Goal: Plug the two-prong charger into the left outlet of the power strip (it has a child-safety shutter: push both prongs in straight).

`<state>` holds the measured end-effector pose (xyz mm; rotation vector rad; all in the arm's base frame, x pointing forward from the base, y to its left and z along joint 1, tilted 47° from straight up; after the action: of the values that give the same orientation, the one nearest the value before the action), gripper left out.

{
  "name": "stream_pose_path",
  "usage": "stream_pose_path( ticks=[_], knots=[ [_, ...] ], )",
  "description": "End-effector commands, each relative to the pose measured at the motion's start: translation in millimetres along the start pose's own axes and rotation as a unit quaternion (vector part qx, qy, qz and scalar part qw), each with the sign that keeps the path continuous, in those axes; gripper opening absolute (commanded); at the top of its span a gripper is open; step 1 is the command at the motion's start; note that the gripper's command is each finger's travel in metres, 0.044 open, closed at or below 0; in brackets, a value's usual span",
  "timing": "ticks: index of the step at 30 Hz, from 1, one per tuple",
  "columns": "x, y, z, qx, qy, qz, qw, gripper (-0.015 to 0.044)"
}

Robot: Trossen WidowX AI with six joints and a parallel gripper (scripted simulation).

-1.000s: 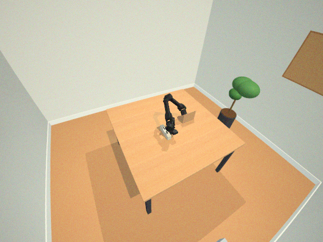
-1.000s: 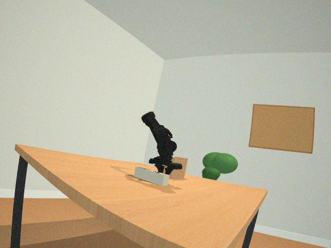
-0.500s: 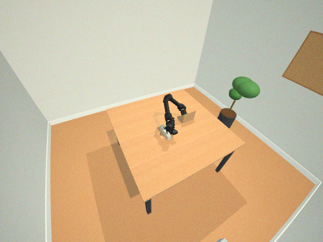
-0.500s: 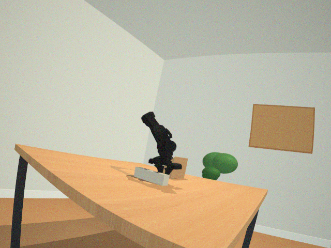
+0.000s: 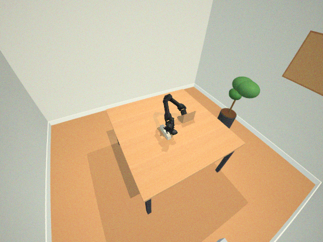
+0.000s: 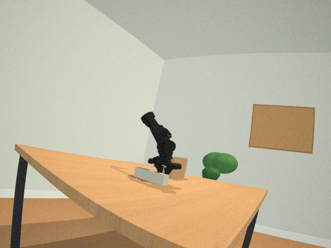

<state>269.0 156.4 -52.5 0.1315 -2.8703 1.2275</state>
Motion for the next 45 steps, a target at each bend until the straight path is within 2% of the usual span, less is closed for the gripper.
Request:
stream_pose_path(
  ticks=[1,45],
  knots=[
    [-2,0,0,0.001,-0.001,-0.002,1.000,0.0000],
    [-18,-1,-1,0.001,-0.001,-0.002,1.000,0.0000]
  ],
)
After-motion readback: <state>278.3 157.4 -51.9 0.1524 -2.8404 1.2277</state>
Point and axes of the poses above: the point midway between the two fingers, 35 mm back from their tips, its own z axis out along the fingers, its own y axis across the jaws, x = y × z, the point moved 10 cm from there along -z, back along the fingers, and after that the axes turned 4 degrees about -z, right-handed, at the moved point
